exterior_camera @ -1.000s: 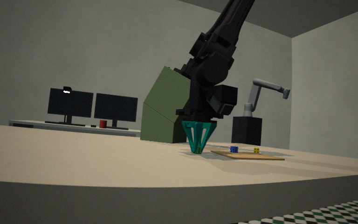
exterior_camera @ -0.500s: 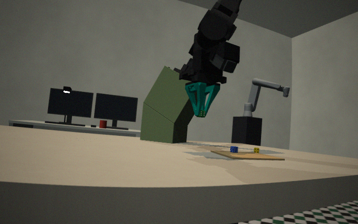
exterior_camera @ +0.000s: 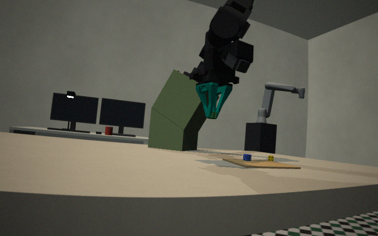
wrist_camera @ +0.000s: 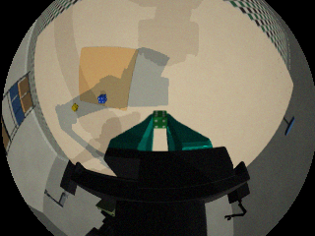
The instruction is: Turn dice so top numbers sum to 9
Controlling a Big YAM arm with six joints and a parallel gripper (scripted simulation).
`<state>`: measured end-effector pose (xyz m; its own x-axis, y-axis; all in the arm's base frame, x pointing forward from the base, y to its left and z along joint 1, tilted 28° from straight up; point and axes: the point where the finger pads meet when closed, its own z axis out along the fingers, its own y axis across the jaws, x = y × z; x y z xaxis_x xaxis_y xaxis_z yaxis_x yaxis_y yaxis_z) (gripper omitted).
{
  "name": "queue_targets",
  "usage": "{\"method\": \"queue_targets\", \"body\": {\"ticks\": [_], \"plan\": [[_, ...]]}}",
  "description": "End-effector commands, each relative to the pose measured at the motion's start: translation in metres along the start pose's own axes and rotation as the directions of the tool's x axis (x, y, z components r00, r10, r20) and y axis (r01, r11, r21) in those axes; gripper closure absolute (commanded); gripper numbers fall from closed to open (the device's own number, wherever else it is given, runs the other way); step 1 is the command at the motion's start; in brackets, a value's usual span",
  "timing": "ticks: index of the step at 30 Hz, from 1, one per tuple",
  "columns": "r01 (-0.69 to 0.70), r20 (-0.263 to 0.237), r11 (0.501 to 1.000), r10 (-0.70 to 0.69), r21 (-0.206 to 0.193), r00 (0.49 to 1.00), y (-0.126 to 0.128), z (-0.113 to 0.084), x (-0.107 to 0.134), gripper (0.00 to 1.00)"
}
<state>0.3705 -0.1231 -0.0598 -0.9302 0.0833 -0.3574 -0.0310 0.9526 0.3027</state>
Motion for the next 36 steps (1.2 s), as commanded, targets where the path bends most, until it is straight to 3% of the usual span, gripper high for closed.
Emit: {"method": "queue_targets", "body": {"ticks": [1, 3, 4, 6, 7, 10, 12, 13, 16, 20, 24, 36], "plan": [[0.002, 0.006, 1.000, -0.002, 0.003, 1.000, 0.021, -0.006, -0.011, 0.89], [-0.016, 0.004, 1.000, 0.016, 0.004, 1.000, 0.056, -0.007, -0.024, 0.89], [-0.016, 0.004, 1.000, 0.016, 0.004, 1.000, 0.056, -0.007, -0.024, 0.89], [-0.037, 0.007, 0.999, 0.037, 0.002, 0.999, 0.098, -0.009, -0.034, 0.89], [-0.037, 0.007, 0.999, 0.037, 0.002, 0.999, 0.098, -0.009, -0.034, 0.89], [-0.054, 0.012, 0.999, 0.054, -0.003, 0.998, 0.131, -0.011, -0.038, 0.89], [-0.079, 0.021, 0.997, 0.079, 0.007, 0.997, 0.121, -0.015, -0.039, 0.89], [-0.091, -0.011, 0.996, 0.091, 0.006, 0.996, 0.118, -0.005, -0.030, 0.89], [-0.091, -0.011, 0.996, 0.091, 0.004, 0.996, 0.119, -0.005, -0.030, 0.89], [-0.050, 0.025, 0.999, 0.050, -0.006, 0.998, 0.132, -0.012, -0.047, 0.89], [-0.066, 0.035, 0.998, 0.066, 0.001, 0.997, 0.124, -0.014, -0.049, 0.89], [-0.049, 0.027, 0.999, 0.049, -0.004, 0.998, 0.129, 0.016, -0.051, 0.89]]}}
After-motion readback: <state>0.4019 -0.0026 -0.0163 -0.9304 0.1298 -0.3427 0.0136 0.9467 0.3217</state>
